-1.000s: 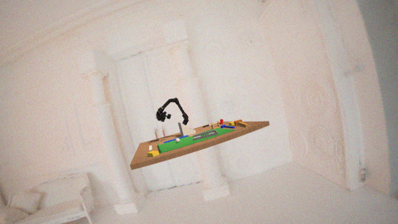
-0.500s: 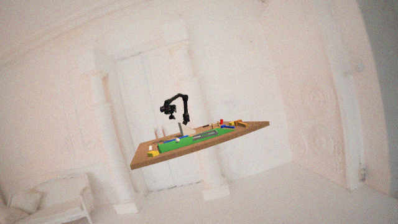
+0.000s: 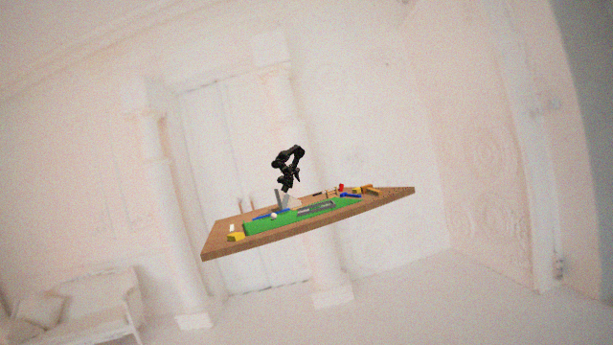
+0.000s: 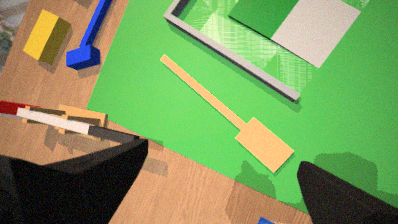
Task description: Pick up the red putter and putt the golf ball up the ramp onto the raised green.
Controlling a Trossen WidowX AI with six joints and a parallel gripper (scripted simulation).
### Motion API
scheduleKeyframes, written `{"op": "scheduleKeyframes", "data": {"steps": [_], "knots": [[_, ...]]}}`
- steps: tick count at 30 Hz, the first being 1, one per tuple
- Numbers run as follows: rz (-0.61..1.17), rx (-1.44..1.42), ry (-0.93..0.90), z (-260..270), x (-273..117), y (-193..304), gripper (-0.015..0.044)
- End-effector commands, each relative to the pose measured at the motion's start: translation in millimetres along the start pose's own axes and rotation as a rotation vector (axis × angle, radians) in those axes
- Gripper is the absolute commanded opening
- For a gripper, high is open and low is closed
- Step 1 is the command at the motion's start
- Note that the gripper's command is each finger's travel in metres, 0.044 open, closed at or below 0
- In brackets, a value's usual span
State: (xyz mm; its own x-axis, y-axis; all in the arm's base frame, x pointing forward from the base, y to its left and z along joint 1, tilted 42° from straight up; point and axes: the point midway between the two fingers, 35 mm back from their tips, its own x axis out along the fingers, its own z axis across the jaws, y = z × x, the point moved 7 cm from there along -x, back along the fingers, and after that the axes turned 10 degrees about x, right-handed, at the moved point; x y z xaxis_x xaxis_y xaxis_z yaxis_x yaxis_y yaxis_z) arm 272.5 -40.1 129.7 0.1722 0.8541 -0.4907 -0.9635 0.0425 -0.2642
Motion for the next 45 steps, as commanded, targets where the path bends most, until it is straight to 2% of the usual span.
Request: {"op": "scheduleKeyframes", "data": {"steps": [1, 9, 11, 23, 45], "knots": [[0.124, -0.442, -0.024, 44.3, 39.1, 4.2, 0.0440], [0.272, -1.323, -0.228, 131.4, 100.1, 38.3, 0.0440], [0.283, -1.466, -0.278, 144.4, 108.1, 45.4, 0.0440], [0.284, -1.484, -0.285, 145.3, 110.4, 44.9, 0.0440], [0.282, -1.484, -0.286, 134.2, 152.3, 58.9, 0.0440]]}}
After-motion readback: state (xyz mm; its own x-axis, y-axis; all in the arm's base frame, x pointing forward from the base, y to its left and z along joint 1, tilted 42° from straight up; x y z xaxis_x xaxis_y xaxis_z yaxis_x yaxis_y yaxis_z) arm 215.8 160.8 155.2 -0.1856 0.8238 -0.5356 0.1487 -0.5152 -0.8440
